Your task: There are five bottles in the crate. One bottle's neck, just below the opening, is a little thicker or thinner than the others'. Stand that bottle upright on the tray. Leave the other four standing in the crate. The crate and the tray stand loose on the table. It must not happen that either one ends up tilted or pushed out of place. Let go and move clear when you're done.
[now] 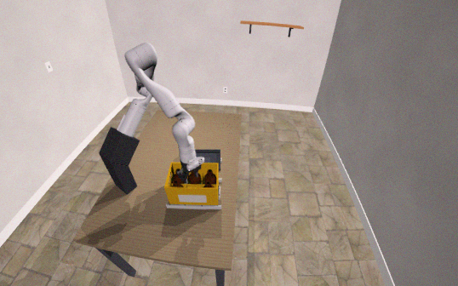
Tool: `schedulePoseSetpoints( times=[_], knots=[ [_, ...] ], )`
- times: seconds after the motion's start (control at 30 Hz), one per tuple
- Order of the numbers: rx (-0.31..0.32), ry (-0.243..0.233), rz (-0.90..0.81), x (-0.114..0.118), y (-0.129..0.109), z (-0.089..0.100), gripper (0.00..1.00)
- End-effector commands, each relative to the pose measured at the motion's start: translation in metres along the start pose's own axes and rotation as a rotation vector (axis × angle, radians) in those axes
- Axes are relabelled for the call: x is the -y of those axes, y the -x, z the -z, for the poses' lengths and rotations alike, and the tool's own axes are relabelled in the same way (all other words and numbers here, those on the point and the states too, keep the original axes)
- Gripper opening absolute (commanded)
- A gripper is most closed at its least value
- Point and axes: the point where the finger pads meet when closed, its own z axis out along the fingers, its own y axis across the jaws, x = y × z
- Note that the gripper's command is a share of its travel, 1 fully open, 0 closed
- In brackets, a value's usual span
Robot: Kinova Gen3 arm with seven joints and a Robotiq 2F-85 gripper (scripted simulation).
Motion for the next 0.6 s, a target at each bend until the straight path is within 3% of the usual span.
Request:
schedulePoseSetpoints(
  times=[0.0, 0.57],
  knots=[
    [-0.003, 0.001, 0.002, 0.0007, 0.0, -0.0005, 0.64],
    [-0.003, 0.001, 0.002, 0.0007, -0.0002, -0.0024, 0.64]
  ],
)
